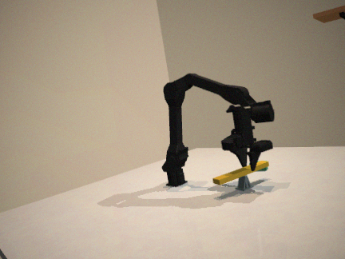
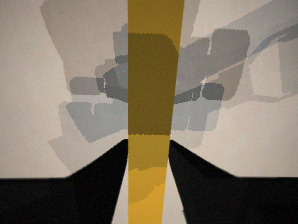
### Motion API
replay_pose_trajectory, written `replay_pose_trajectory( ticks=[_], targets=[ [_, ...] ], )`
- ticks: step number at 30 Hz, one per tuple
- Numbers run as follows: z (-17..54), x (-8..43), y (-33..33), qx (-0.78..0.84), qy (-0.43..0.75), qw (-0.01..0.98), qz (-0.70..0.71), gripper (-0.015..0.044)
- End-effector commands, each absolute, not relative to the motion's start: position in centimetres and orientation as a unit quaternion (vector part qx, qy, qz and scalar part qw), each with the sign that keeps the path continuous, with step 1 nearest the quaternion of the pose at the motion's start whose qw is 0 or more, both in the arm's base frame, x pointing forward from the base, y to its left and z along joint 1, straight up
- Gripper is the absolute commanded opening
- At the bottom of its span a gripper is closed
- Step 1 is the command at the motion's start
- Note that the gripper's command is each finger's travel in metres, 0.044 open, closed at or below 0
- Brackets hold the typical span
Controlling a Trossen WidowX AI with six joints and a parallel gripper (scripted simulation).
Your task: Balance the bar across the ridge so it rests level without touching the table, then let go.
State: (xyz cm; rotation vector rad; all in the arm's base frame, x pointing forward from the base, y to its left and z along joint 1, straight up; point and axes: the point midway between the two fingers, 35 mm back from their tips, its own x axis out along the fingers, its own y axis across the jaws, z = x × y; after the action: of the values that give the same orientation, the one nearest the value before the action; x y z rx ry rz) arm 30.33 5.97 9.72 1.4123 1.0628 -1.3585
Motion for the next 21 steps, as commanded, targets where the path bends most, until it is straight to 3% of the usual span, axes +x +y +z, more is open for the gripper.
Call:
replay_pose_trajectory(
  ticks=[1,17,21],
  targets=[
    [9.7,30.32,5.96,0.569,0.428,0.44,-0.547,0.0173],
    [9.7,30.32,5.96,0.569,0.428,0.44,-0.547,0.0185],
    [9.7,30.32,5.96,0.569,0.428,0.44,-0.547,0.029]
  ],
)
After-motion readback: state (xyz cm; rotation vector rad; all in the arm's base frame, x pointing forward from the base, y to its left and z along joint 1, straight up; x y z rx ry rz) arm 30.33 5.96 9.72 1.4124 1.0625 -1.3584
